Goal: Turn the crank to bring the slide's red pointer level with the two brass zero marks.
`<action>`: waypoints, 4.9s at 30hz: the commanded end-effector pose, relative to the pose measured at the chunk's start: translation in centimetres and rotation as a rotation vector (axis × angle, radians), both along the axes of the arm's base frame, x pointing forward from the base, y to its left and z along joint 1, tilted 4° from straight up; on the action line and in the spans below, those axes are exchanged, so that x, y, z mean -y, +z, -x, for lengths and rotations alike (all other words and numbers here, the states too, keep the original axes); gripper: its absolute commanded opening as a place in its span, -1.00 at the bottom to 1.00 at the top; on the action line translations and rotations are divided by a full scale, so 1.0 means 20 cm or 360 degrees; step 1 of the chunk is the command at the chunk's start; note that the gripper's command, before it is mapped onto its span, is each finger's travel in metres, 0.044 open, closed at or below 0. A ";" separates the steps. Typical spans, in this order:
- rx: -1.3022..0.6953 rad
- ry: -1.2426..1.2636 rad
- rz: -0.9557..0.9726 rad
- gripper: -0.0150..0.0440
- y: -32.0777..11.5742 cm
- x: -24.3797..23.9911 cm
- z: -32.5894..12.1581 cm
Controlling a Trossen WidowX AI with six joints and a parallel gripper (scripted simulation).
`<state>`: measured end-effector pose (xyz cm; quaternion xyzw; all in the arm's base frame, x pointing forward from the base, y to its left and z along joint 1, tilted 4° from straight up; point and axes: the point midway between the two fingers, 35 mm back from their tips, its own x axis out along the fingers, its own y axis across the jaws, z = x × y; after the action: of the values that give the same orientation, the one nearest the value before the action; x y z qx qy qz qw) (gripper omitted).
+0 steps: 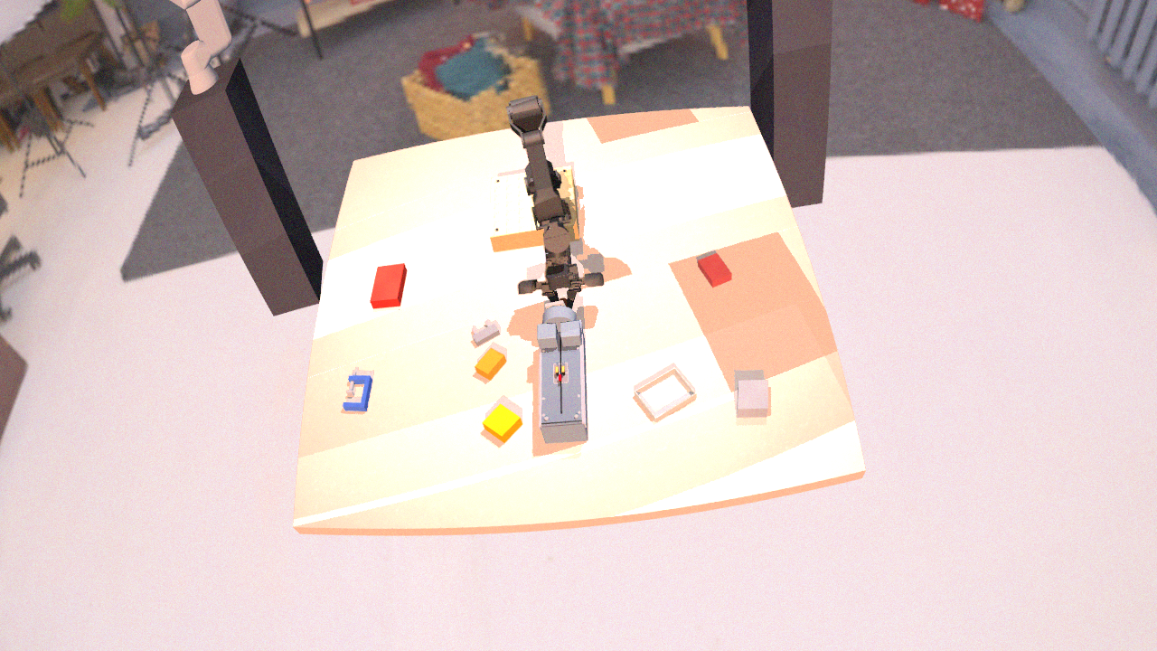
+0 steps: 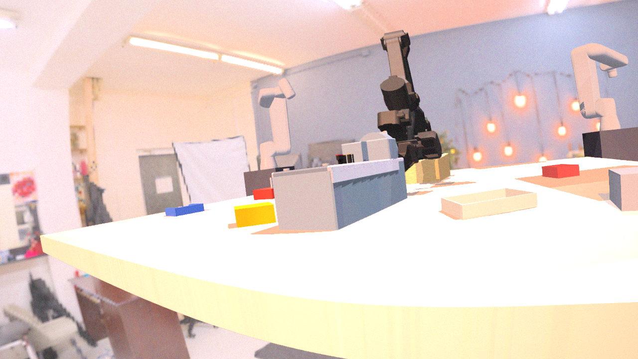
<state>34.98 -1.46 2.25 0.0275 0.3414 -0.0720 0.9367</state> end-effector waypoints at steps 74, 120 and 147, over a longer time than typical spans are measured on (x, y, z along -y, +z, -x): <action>-0.0002 -0.0001 0.0001 0.58 0.00 0.00 0.00; -0.0016 -0.0010 -0.0006 1.00 0.85 0.00 -0.02; -0.0005 -0.0090 -0.0045 1.00 0.77 0.18 -0.57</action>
<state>46.12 -5.05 19.60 0.0520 0.3355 -0.0965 0.9356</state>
